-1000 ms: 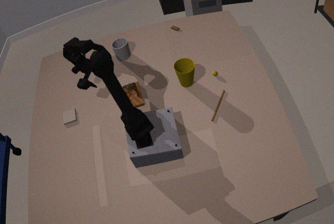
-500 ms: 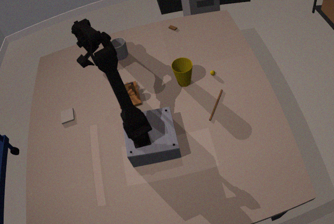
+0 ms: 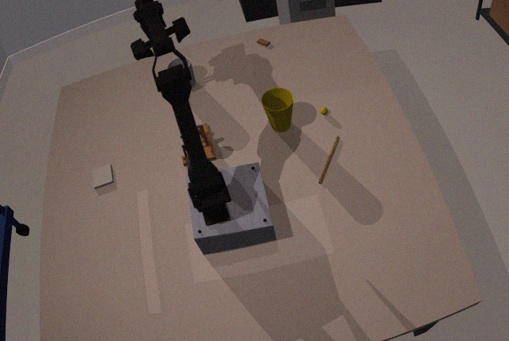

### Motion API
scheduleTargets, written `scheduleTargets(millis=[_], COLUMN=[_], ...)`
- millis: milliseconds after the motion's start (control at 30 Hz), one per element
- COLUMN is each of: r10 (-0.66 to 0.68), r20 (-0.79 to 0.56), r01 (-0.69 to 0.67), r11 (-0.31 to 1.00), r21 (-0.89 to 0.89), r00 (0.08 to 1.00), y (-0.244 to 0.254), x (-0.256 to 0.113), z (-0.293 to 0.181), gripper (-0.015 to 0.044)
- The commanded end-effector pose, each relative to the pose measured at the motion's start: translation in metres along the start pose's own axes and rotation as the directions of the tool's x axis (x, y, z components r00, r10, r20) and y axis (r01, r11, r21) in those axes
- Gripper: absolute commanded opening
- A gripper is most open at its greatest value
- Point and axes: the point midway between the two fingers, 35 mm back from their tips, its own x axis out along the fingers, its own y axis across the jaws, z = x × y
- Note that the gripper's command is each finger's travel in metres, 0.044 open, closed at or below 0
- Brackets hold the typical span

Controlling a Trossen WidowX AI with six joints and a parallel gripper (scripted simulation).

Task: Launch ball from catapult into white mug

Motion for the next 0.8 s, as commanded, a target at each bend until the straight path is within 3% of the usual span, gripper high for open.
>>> scheduleTargets(millis=[0,300,767], r10=[-0.004,-0.019,-0.020], r20=[0.067,0.157,0.159], r01=[-0.002,-0.003,-0.003], r11=[0.996,0.990,0.990], r21=[0.084,0.143,0.144], r00=[0.998,0.987,0.987], y=[-0.023,-0.033,-0.034], x=[-0.009,-0.011,-0.011], z=[0.017,0.001,0.001], gripper=[0.0440,0.0440,0.0440])
